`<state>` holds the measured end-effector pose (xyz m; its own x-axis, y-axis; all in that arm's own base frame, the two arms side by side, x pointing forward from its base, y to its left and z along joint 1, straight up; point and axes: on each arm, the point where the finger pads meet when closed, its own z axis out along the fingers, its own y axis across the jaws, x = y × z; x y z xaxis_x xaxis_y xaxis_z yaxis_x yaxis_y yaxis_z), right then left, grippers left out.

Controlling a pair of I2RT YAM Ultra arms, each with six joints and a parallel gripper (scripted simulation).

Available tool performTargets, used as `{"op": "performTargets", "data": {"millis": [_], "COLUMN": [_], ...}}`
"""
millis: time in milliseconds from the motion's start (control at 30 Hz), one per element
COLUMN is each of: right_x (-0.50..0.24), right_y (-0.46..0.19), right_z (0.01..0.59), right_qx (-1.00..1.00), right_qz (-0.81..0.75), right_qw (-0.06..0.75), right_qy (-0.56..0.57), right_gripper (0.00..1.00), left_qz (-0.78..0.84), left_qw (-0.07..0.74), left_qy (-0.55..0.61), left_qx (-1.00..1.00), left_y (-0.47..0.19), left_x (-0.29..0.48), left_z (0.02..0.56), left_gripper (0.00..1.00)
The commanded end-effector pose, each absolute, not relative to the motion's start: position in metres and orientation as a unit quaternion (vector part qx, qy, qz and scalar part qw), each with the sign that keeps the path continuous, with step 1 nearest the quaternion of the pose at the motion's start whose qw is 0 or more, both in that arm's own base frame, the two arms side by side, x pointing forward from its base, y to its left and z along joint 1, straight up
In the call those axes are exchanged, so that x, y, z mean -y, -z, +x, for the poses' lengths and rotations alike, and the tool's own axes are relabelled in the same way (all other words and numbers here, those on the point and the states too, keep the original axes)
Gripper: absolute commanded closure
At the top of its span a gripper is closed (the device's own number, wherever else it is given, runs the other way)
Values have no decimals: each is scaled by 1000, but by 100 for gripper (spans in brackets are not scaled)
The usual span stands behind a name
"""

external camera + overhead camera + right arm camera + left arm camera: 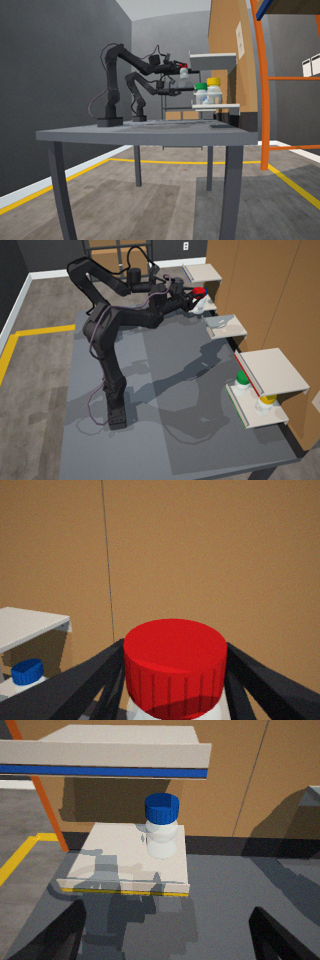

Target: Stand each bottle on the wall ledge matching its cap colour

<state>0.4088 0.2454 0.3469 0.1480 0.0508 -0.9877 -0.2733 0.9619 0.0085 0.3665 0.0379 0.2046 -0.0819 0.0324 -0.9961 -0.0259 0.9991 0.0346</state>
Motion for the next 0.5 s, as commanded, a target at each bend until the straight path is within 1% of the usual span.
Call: {"op": "performTargets", "data": {"millis": [0,100,133,167,200,367,467], "right_x": [-236,-234,-234,-234,-234,-234,-234], "right_y": [-352,-346,-354,-354,-354,-354,-362], "right_z": [400,401,401,401,401,401,401], "right_qx": [-645,-652,-644,-644,-644,-644,-638], "right_qz": [-80,-81,-76,-76,-75,-76,-72], "right_qw": [754,749,755,755,755,755,761], "right_qy": [-94,-87,-92,-92,-92,-92,-96], "right_gripper": [51,51,51,51,51,51,51], "left_qz": [3,3,3,-2,0,-3,-6], "left_qw": [683,683,683,685,691,721,731], "left_qy": [-22,-22,-22,-25,-23,-27,-27], "left_qx": [-730,-730,-730,-728,-723,-693,-681], "left_y": [-209,-209,-209,-208,-213,-235,-236], "left_x": [-37,-37,-37,-38,-36,-40,-42], "left_z": [368,368,368,368,370,388,413], "left_gripper": [0,0,0,11,19,19,19]}}
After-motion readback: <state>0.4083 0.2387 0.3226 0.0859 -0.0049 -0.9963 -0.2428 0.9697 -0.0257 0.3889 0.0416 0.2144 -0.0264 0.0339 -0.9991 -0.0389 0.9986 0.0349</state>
